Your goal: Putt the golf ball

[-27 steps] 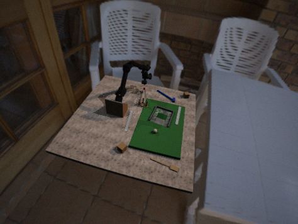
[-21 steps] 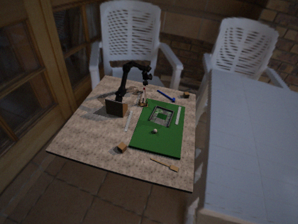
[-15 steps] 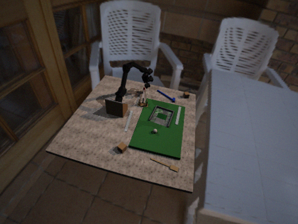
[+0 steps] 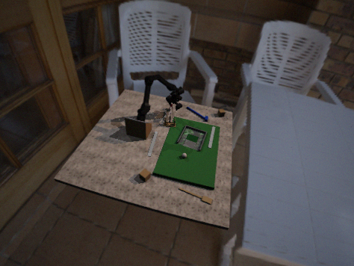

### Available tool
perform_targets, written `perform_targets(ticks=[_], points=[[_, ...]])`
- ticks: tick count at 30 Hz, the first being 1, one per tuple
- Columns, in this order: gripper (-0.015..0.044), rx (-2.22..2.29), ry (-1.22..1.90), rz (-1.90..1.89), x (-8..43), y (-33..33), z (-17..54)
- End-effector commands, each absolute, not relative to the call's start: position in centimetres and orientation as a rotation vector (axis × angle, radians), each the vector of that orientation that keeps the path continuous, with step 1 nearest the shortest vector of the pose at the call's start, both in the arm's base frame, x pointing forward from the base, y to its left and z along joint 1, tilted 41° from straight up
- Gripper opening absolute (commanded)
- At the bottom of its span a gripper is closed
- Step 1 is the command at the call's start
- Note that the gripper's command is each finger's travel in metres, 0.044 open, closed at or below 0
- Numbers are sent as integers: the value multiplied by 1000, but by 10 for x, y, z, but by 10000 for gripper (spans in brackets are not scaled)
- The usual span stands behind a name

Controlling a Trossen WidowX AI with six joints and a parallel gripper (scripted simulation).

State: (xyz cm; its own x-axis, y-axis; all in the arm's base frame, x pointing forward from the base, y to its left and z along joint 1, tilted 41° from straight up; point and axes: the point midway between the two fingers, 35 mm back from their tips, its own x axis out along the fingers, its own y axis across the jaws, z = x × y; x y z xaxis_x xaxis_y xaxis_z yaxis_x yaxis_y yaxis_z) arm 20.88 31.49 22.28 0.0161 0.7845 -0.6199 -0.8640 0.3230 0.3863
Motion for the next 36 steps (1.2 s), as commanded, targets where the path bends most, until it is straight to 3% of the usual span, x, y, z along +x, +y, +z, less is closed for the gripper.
perform_targets(ticks=[1, 10, 36], points=[[440, -450, 570, 1494, 213, 261, 180], [440, -656, 339, 1599, 209, 228, 150], [440, -657, 336, 1599, 209, 243, 132]])
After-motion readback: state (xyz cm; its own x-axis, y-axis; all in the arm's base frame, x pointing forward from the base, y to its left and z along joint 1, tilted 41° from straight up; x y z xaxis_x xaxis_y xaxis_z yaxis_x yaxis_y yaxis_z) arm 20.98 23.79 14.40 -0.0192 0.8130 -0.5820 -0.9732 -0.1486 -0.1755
